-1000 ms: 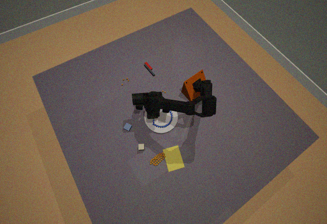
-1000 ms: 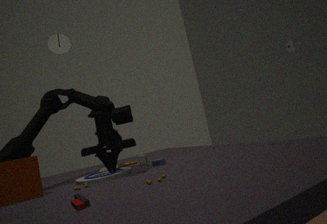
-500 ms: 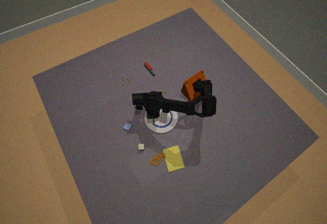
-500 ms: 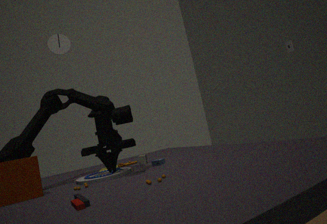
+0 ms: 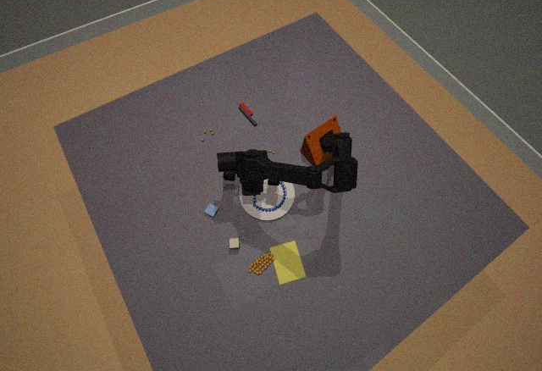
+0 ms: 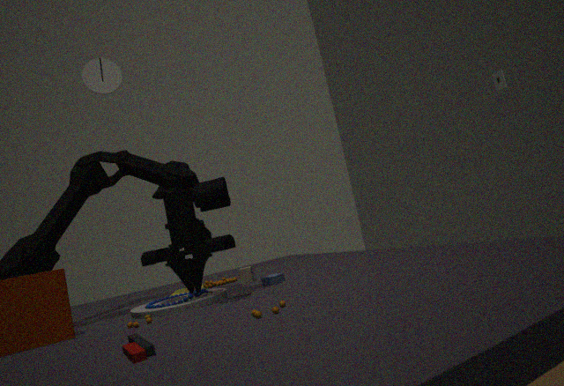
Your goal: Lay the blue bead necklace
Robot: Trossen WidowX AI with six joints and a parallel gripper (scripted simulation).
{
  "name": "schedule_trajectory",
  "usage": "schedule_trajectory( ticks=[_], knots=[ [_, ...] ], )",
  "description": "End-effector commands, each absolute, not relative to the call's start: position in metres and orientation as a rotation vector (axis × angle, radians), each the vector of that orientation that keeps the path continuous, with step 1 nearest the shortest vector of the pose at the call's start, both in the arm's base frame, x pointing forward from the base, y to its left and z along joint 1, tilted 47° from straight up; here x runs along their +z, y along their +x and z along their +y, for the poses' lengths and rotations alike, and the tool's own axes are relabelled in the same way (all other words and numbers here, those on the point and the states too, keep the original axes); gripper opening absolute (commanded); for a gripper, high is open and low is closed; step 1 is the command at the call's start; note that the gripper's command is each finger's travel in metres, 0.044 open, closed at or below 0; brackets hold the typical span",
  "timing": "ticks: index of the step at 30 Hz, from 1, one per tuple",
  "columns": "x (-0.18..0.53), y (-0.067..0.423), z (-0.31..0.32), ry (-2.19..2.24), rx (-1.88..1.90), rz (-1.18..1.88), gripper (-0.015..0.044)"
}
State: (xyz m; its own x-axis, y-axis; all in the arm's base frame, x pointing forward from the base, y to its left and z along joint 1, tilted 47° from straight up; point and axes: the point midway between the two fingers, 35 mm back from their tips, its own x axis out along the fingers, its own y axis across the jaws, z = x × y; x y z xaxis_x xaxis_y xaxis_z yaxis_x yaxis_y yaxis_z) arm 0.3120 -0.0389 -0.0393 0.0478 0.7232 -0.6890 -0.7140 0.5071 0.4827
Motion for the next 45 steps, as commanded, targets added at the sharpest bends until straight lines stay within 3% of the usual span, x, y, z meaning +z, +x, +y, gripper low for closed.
schedule_trajectory(
  ticks=[1, 10, 27, 45],
  knots=[
    [-0.0419, 0.3121, -0.04, 0.011, 1.099, 1.062, 0.0],
    [-0.0476, 0.3125, -0.034, 0.011, 1.099, 1.061, 0.0],
    [-0.0439, 0.3125, -0.0369, 0.01, 1.1, 1.061, 0.044],
    [-0.0412, 0.3123, -0.0397, 0.011, 1.099, 1.062, 0.044]
  ],
)
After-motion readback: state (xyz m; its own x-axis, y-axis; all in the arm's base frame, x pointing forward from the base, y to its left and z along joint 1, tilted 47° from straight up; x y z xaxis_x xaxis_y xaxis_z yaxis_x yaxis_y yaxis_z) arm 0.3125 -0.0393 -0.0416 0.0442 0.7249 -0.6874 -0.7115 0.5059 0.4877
